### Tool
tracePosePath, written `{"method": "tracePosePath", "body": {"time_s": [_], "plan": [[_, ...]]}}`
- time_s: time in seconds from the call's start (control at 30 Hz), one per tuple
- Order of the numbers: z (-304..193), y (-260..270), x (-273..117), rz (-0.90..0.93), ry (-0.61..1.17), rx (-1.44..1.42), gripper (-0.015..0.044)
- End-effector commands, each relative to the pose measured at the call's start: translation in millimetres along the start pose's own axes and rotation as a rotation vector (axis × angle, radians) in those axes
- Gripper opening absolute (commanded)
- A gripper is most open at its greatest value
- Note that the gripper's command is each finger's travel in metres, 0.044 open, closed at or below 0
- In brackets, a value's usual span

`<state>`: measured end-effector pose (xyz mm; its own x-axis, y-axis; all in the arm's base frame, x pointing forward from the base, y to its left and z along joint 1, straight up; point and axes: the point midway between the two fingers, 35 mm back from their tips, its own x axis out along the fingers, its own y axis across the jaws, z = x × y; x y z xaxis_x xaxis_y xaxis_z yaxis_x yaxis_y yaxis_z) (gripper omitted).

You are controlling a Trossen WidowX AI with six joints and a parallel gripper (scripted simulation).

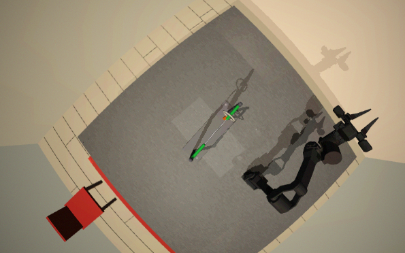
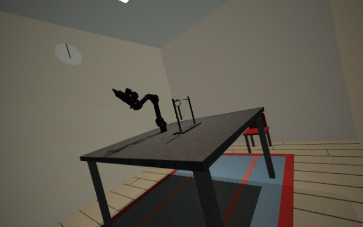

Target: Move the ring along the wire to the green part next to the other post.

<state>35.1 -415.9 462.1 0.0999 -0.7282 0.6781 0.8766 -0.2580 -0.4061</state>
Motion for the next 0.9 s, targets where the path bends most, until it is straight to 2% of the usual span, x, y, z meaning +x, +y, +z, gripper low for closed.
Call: {"method": "tracePosePath", "body": {"time_s": [0.0, 0.23, 0.47, 0.67, 0.87], "plan": [[-8.2, 64.6, -33.6, 0.223, 0.019, 0.104, 0.0160], [-10.9, 150.3, -105.4, 0.566, 0.059, 0.259, 0.0160], [-0.6, 213.9, -198.9, 0.910, 0.105, 0.429, 0.0160], [16.4, 245.4, -290.0, 1.200, 0.153, 0.588, 0.0160], [38.4, 252.6, -384.4, 1.486, 0.213, 0.758, 0.0160]]}}
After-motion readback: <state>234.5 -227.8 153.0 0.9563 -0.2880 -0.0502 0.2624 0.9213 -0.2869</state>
